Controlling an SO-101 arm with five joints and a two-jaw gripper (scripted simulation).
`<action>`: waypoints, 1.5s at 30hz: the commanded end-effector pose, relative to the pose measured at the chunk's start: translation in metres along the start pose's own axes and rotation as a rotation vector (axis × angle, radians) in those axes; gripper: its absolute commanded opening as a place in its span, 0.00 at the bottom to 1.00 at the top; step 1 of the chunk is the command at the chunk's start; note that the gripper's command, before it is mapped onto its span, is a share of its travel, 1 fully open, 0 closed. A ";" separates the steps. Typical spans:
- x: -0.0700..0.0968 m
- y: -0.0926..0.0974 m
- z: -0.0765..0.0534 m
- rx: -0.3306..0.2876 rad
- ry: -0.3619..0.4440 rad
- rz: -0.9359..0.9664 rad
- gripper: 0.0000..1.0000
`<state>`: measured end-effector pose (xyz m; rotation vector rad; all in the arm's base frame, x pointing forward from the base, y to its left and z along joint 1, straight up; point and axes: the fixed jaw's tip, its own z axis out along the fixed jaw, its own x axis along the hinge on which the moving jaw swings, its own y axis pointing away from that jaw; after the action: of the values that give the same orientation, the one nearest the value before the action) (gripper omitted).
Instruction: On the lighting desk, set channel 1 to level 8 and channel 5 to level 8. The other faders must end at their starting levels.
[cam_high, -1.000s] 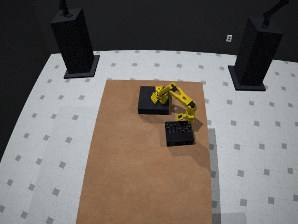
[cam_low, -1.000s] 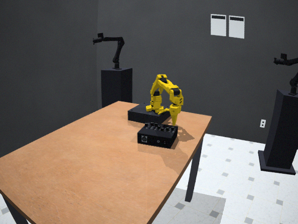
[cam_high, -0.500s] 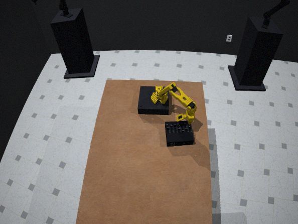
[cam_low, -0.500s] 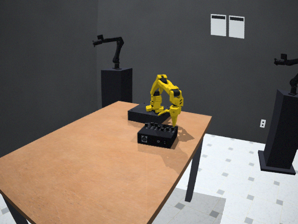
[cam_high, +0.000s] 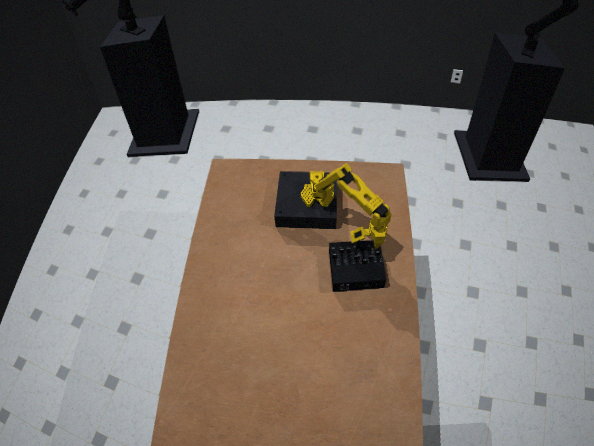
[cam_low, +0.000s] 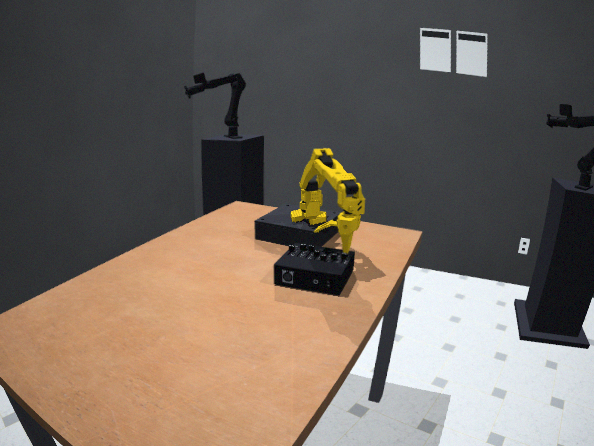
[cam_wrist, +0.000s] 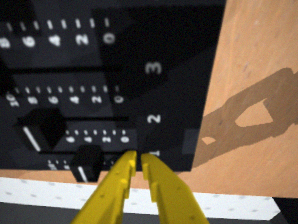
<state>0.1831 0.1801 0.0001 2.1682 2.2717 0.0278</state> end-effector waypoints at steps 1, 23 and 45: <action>0.000 -0.004 0.005 0.013 -0.010 -0.016 0.00; 0.000 -0.002 0.003 0.013 -0.010 -0.016 0.00; 0.000 0.003 0.001 0.013 -0.010 -0.016 0.00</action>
<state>0.1855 0.1827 0.0015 2.1507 2.2878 0.0345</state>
